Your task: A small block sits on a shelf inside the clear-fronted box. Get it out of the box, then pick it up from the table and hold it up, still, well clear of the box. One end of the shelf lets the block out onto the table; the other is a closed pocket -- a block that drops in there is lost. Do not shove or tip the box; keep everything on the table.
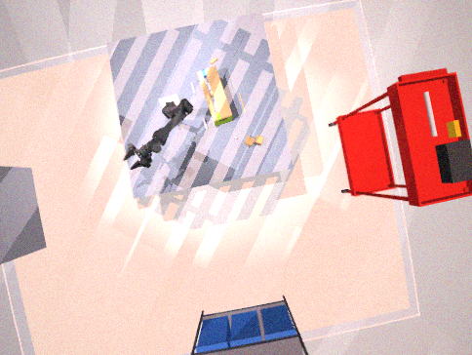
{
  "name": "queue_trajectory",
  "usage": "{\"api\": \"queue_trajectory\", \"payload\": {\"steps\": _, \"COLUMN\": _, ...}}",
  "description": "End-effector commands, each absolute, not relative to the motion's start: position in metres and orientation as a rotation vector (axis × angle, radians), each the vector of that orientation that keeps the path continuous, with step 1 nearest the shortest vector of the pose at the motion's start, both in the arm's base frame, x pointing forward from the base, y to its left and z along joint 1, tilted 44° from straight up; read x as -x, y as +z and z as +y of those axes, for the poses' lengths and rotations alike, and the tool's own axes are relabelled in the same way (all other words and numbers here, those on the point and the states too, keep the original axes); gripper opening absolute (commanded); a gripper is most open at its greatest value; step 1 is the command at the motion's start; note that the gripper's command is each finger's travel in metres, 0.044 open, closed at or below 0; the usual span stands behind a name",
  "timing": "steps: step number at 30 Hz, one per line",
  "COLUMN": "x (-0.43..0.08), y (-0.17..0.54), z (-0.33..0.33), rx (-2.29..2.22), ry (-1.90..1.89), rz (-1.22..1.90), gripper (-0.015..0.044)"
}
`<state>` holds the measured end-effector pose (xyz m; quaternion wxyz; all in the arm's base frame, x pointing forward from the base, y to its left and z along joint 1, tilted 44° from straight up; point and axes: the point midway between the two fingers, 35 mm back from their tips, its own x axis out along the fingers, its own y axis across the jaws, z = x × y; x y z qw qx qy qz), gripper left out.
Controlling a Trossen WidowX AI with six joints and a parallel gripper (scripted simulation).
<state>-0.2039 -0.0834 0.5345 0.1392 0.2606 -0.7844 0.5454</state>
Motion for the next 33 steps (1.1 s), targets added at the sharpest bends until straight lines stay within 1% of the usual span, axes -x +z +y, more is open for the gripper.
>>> {"api": "queue_trajectory", "payload": {"steps": 1, "x": 0.203, "y": 0.528, "z": -0.115, "rx": -0.907, "ry": 1.8, "rz": -2.238, "gripper": 0.04}}
{"api": "queue_trajectory", "payload": {"steps": 9, "x": 0.18, "y": 0.508, "z": -0.184, "rx": -1.217, "ry": 2.268, "rz": -2.16, "gripper": 0.04}}
{"api": "queue_trajectory", "payload": {"steps": 20, "x": 0.114, "y": 0.477, "z": -0.263, "rx": -1.541, "ry": 2.89, "rz": -2.023, "gripper": 0.04}}
{"api": "queue_trajectory", "payload": {"steps": 26, "x": 0.068, "y": 0.461, "z": -0.291, "rx": -1.647, "ry": 3.198, "rz": -1.957, "gripper": 0.04}}
{"api": "queue_trajectory", "payload": {"steps": 33, "x": -0.016, "y": 0.435, "z": -0.316, "rx": -1.706, "ry": 3.671, "rz": -1.892, "gripper": 0.04}}
